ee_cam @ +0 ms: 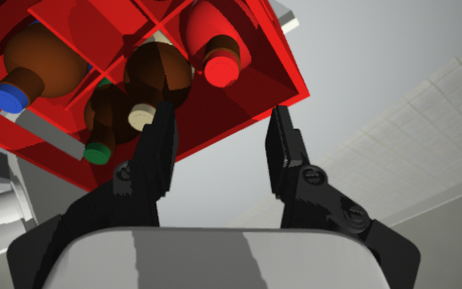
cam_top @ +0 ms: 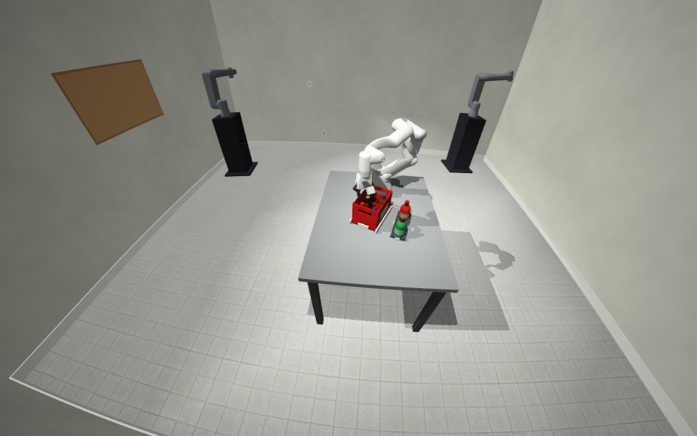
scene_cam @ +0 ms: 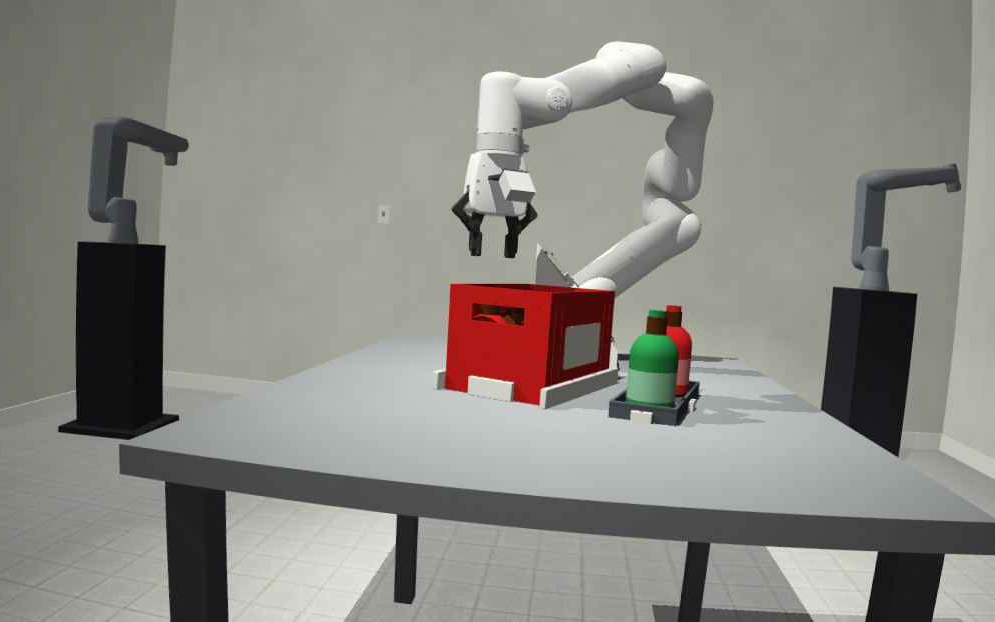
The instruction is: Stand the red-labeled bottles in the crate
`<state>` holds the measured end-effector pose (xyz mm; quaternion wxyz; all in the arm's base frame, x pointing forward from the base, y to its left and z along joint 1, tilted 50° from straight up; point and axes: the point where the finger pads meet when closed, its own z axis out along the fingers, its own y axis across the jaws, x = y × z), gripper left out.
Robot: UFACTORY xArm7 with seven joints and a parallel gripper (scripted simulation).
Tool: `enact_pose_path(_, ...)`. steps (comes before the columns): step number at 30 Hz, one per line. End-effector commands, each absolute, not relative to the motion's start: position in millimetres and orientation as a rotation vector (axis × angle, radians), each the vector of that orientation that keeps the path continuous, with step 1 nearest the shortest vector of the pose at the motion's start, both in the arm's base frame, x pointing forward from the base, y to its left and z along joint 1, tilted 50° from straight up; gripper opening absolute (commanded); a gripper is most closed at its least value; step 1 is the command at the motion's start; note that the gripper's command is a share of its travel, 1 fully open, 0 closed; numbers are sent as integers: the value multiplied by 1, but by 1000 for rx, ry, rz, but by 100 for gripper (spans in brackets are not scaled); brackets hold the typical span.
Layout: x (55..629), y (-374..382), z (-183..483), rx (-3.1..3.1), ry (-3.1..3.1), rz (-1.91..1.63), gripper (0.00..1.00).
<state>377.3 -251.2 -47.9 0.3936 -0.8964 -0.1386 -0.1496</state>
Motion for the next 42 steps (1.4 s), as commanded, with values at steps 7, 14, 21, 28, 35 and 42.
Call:
enact_pose_path(7,377,-254,-47,-2279,-350,-382,0)
enact_pose_path(14,377,-254,-47,-2279,-350,-382,0)
enact_pose_path(21,377,-254,-47,-2279,-350,-382,0)
enact_pose_path(28,377,-254,-47,-2279,-350,-382,0)
enact_pose_path(35,378,-254,-45,-2278,-350,-387,0)
enact_pose_path(42,397,-241,22,-2248,-343,-498,0)
